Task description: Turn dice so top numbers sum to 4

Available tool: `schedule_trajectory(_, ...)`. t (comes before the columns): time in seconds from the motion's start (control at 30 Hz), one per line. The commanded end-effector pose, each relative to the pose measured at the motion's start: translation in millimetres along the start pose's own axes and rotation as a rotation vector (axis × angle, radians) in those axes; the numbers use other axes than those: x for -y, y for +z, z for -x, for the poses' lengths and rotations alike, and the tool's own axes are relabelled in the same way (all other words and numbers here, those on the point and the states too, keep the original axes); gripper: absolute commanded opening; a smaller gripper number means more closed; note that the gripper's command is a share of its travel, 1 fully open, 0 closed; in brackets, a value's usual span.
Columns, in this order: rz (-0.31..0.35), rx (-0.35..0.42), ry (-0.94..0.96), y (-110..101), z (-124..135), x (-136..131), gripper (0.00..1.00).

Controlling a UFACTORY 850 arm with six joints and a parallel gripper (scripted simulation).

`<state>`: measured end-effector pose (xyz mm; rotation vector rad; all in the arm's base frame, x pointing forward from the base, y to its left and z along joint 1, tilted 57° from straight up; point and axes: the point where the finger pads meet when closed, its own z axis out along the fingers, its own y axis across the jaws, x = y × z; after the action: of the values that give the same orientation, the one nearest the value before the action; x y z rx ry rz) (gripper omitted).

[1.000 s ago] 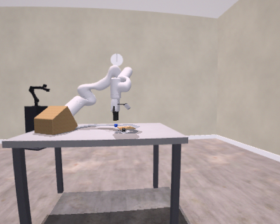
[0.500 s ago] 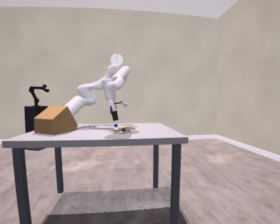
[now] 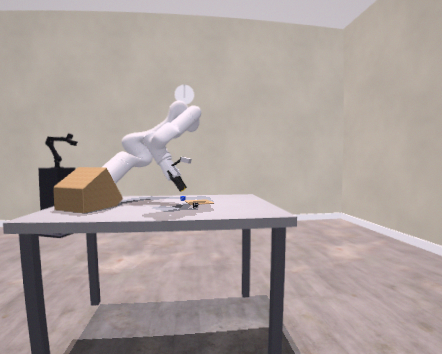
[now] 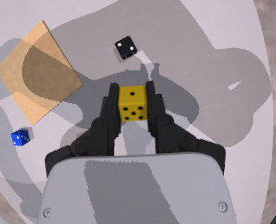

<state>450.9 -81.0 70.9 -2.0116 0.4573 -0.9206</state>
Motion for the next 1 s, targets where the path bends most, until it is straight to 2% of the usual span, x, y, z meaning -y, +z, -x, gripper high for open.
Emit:
schedule_trajectory(0.0, -0.013, -0.124, -0.003, 2.0, 1.3, 2.4, 0.21)
schedule_trajectory(0.03, -0.013, -0.15, -0.002, 1.9, 1.5, 2.5, 0.21)
schedule_trajectory(0.07, -0.009, -0.218, -0.004, 0.7, 2.2, 1.8, 0.21)
schedule_trajectory(0.43, -0.011, -0.469, -0.002, -0.1, 4.6, 1.7, 0.21)
schedule_trajectory(0.77, -0.01, -0.488, -0.003, 0.0, 5.5, 1.6, 0.21)
schedule_trajectory(0.97, -0.01, -0.488, -0.003, 7.6, 10.6, 1.6, 0.21)
